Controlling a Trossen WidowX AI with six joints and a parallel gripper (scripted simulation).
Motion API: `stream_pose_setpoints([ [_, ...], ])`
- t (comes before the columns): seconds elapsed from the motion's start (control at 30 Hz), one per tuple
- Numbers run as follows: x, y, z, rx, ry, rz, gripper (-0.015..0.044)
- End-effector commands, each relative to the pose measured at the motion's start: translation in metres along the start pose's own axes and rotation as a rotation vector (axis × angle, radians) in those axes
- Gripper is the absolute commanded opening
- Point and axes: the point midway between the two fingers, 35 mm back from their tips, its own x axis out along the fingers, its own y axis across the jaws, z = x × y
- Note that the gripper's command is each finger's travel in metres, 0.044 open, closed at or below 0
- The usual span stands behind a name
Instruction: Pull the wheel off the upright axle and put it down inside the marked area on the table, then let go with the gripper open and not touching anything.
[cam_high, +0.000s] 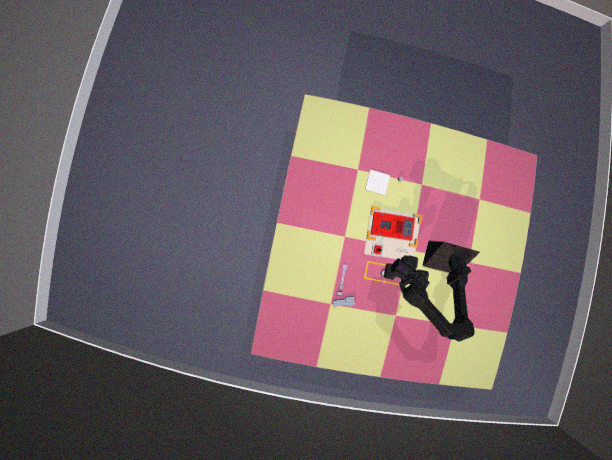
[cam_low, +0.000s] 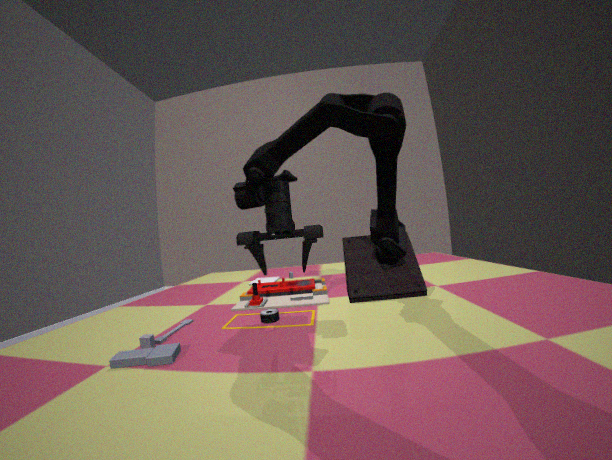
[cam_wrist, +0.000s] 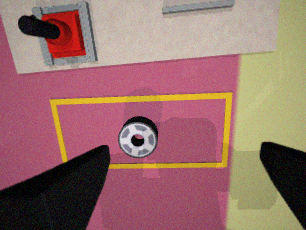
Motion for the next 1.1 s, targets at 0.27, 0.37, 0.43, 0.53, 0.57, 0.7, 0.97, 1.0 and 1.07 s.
stream_pose_setpoints([
  [0.27,-0.0217,-0.0433,0.0122,0.001,0.014,-0.006,0.044],
  [0.37,-0.0217,-0.0433,0.0122,0.001,0.014,-0.006,0.044],
  [0.43,-0.0217,-0.0433,0.0122,0.001,0.014,-0.006,0.044],
  [0.53,-0.0217,-0.0433,0.0122,0.001,0.014,-0.006,0.044],
  [0.57,-0.0217,-0.0433,0.0122,0.001,0.014,-0.006,0.044],
  [0.7,-0.0217,-0.0433,0.0122,0.001,0.014,-0.006,0.044],
  [0.97,-0.0217,-0.0433,0.0122,0.001,0.014,-0.006,0.044],
  [1.0,-0.0217,-0.0433,0.0122,0.001,0.014,-0.006,0.044],
  [1.07,-0.0217,-0.0433,0.0122,0.001,0.014,-0.006,0.044],
])
